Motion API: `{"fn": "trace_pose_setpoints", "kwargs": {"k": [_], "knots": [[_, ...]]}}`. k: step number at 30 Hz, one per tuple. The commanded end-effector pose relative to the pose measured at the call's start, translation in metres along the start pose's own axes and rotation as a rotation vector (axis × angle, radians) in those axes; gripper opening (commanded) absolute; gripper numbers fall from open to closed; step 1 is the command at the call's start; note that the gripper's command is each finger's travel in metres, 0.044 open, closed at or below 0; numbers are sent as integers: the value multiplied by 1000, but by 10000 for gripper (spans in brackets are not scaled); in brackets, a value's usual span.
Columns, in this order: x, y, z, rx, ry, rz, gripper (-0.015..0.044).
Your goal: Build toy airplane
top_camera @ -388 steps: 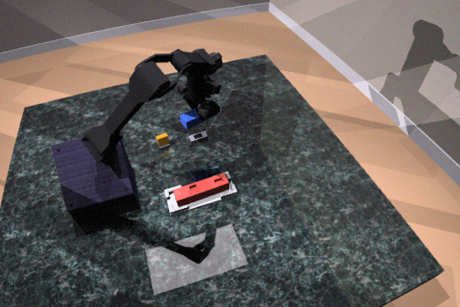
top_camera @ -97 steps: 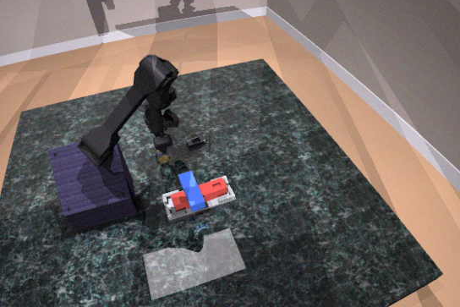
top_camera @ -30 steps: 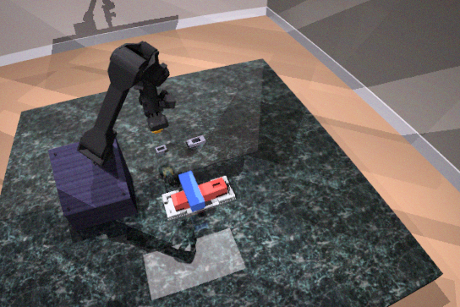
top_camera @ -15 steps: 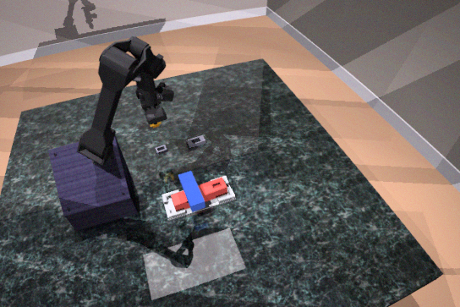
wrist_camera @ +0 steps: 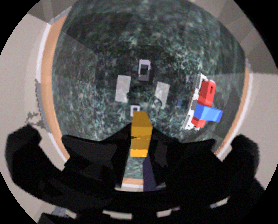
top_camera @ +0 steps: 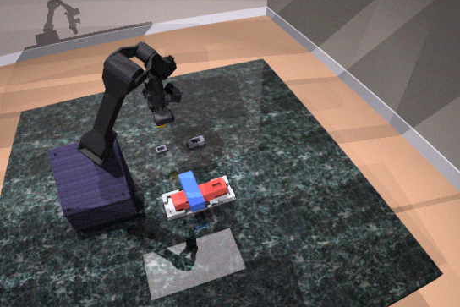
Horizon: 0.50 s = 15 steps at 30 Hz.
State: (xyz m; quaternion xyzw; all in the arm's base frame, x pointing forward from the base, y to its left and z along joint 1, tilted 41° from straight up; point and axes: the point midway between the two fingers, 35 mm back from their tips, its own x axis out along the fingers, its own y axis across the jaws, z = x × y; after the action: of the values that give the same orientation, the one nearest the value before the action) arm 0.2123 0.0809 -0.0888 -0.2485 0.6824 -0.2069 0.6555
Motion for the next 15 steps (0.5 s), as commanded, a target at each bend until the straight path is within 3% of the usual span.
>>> {"fn": "trace_pose_setpoints", "kwargs": {"k": [1,15], "knots": [[-2,-6,10,7,-10,13,0],[-1,-27,30,47,-9,52,0]]}}
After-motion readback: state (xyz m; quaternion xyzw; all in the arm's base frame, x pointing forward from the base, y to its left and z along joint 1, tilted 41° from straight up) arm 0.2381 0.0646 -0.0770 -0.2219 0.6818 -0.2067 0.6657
